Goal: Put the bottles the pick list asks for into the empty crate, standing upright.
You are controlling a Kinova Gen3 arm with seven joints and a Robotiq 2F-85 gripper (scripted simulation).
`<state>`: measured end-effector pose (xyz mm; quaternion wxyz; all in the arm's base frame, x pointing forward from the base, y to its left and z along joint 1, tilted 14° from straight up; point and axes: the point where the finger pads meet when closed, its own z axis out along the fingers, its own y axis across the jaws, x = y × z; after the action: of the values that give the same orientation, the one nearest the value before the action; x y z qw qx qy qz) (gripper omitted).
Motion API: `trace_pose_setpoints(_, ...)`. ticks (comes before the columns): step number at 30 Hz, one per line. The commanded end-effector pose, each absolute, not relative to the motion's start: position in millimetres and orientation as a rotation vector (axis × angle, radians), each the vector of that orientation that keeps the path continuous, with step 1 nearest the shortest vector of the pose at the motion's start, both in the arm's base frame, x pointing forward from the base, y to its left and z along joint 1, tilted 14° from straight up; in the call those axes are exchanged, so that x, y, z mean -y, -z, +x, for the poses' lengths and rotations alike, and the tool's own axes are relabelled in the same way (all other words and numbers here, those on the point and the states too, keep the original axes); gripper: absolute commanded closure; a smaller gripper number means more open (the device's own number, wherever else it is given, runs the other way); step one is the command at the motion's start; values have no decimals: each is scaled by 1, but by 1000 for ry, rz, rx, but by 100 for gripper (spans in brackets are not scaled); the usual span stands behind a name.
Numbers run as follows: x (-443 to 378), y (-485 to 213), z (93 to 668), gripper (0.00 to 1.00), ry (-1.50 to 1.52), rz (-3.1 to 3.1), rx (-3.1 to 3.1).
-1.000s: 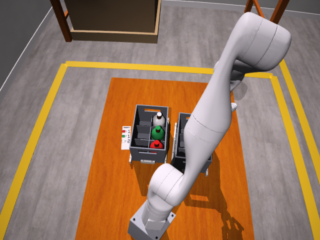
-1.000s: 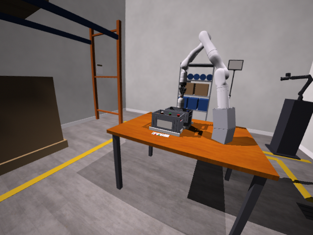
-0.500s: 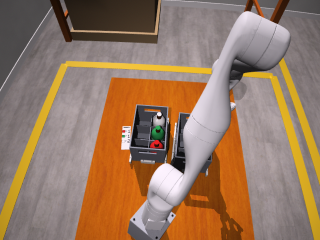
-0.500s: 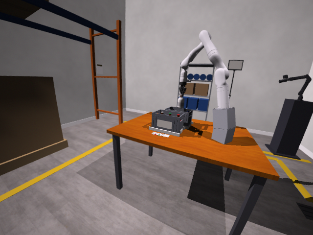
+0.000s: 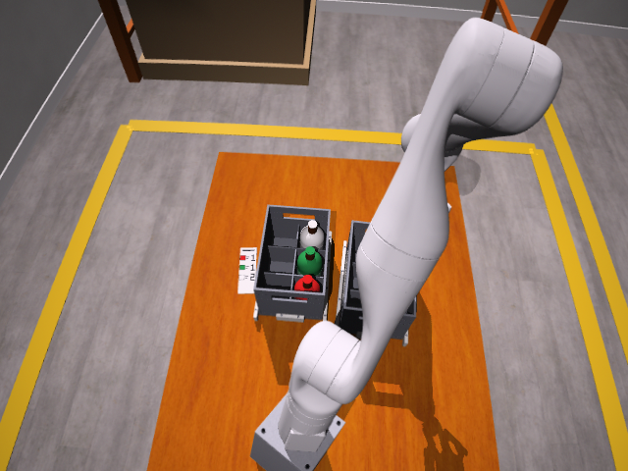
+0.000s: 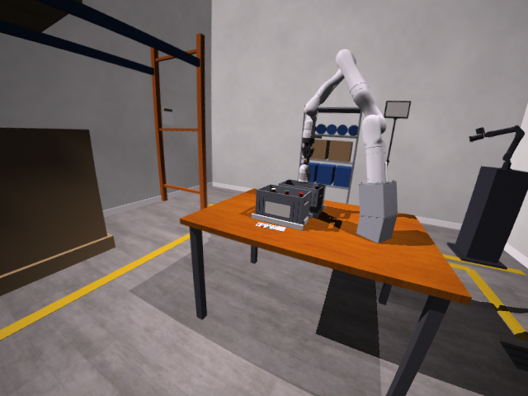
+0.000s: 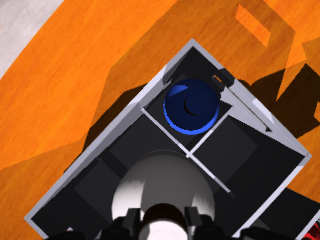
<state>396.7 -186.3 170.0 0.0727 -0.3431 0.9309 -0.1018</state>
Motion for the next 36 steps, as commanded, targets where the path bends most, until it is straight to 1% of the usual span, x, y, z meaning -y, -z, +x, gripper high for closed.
trace_pose_setpoints(1,179,-170,396,90,309,-1030,-2795)
trace_pose_setpoints(36,118,-159,390,90,308,-1030,-2795)
